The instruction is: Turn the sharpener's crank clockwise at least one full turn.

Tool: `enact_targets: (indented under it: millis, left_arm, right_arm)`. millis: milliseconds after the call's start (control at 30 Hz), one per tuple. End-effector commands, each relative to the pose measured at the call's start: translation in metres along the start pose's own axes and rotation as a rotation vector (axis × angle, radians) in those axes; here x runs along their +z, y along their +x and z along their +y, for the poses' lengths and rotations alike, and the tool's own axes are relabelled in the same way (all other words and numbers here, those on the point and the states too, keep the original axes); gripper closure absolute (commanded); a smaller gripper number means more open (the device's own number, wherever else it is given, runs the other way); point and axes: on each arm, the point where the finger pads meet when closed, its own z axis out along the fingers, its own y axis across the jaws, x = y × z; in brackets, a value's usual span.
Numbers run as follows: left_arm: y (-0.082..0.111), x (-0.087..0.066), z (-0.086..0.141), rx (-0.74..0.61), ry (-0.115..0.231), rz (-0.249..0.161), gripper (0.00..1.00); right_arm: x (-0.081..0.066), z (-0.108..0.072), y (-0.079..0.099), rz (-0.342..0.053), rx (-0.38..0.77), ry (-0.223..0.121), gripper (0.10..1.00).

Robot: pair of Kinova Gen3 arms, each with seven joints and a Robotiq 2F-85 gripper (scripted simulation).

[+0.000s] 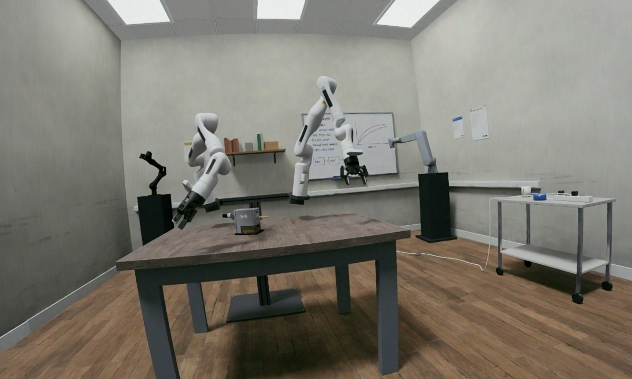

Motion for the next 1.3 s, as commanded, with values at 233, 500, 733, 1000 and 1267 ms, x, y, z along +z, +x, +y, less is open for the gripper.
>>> enact_targets:
  millis: [233, 500, 733, 1000, 1267]
  left_arm:
    - [0.001, 0.000, 0.000, 0.000, 0.001, 0.002, 0.001]
    - [0.001, 0.000, 0.000, 0.000, 0.001, 0.002, 0.001]
    - [0.001, 0.000, 0.000, 0.000, 0.001, 0.002, 0.001]
    - [0.001, 0.000, 0.000, 0.000, 0.001, 0.002, 0.001]
    - [0.001, 0.000, 0.000, 0.000, 0.001, 0.002, 0.001]
  right_arm:
    - [-0.001, -0.001, 0.000, 0.000, 0.001, 0.002, 0.099]
    - [-0.001, -0.001, 0.000, 0.000, 0.001, 0.002, 0.099]
    - [0.001, -0.001, 0.004, 0.001, 0.008, -0.004, 0.099]
    - [0.018, 0.007, 0.036, 0.014, 0.080, -0.057, 0.099]
    - [0.045, 0.023, 0.091, 0.039, 0.207, -0.147, 0.099]
